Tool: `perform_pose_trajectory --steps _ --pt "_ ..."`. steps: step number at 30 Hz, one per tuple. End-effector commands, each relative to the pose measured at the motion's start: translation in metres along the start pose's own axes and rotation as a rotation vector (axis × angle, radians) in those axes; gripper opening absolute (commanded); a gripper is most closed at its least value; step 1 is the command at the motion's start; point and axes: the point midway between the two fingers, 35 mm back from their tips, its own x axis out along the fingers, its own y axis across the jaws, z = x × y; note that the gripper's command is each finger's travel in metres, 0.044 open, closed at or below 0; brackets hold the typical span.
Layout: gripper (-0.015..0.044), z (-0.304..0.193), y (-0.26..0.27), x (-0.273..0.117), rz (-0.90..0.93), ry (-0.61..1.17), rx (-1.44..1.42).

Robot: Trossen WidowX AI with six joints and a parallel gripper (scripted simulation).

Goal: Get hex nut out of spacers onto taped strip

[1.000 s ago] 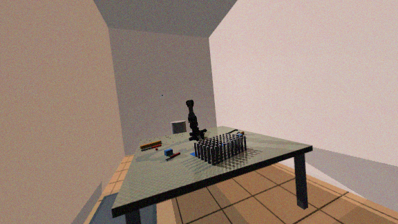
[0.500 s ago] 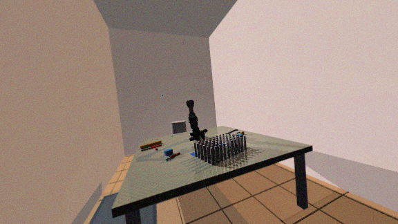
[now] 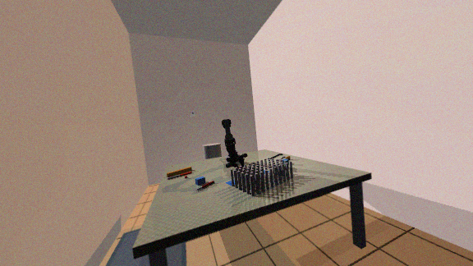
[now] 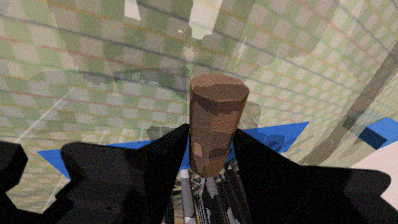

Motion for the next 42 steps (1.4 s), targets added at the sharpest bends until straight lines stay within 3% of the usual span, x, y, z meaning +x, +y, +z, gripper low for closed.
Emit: perform_pose_trajectory --steps 1,42 --pt "0.0000 -0.006 0.001 -0.002 0.007 0.008 0.002" --pt "0.0000 -0.029 0.001 0.004 0.007 0.011 0.001"
